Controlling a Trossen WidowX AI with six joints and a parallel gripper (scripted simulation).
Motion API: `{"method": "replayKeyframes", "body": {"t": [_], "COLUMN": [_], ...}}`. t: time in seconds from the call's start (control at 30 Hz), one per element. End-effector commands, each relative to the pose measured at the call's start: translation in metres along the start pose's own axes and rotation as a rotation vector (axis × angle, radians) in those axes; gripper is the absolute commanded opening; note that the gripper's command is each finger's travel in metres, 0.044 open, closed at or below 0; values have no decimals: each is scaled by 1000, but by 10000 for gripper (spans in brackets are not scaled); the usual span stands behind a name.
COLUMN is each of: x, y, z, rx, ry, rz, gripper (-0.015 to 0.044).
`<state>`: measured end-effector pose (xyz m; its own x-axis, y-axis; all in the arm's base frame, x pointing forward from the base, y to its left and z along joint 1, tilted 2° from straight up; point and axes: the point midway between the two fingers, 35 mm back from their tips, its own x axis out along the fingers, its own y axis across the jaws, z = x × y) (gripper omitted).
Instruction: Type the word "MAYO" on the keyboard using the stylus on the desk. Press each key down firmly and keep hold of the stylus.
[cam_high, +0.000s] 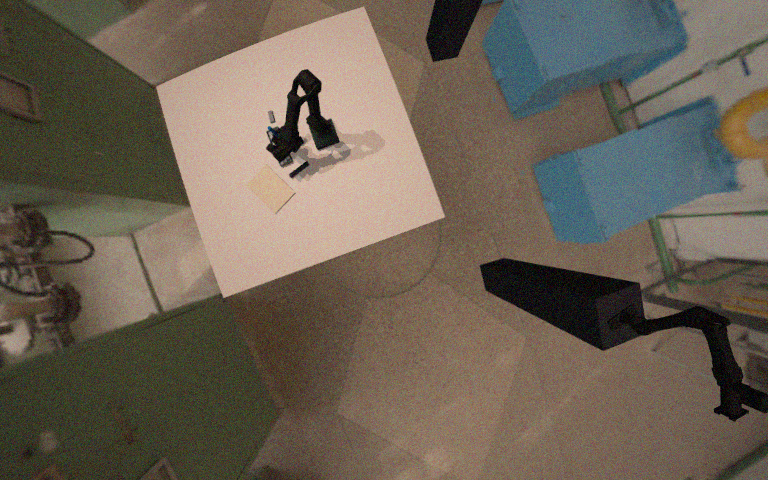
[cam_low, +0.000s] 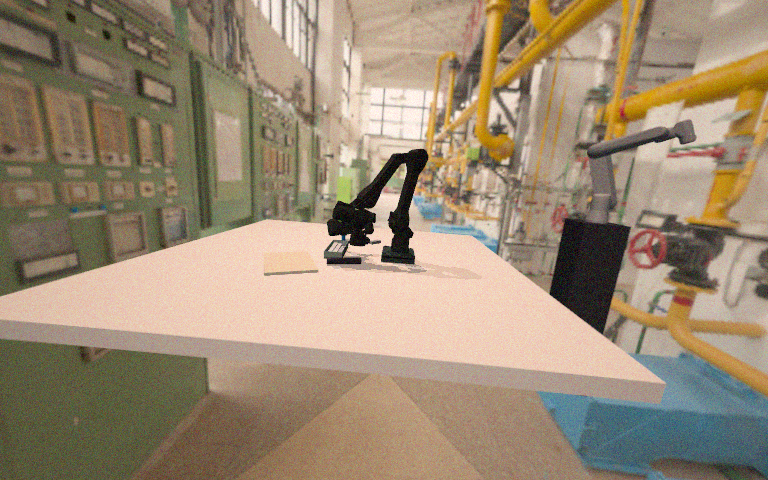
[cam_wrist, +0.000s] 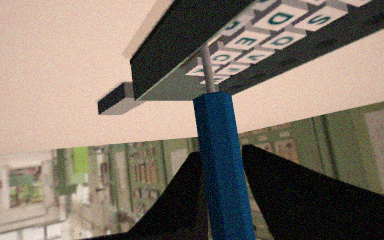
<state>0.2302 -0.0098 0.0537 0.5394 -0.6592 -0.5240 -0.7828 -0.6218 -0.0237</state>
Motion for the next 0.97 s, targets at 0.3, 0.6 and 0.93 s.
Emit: {"method": "replayKeyframes", "body": {"t": [0.3,0.6,0.93], "x": [-3,-18,-17], "y": [0,1,0], "z": [-6,-32,-30], "rx": [-3,-2,2], "ry": [2,2,1], "rz": [3,3,2], "gripper": [81,81,81]}}
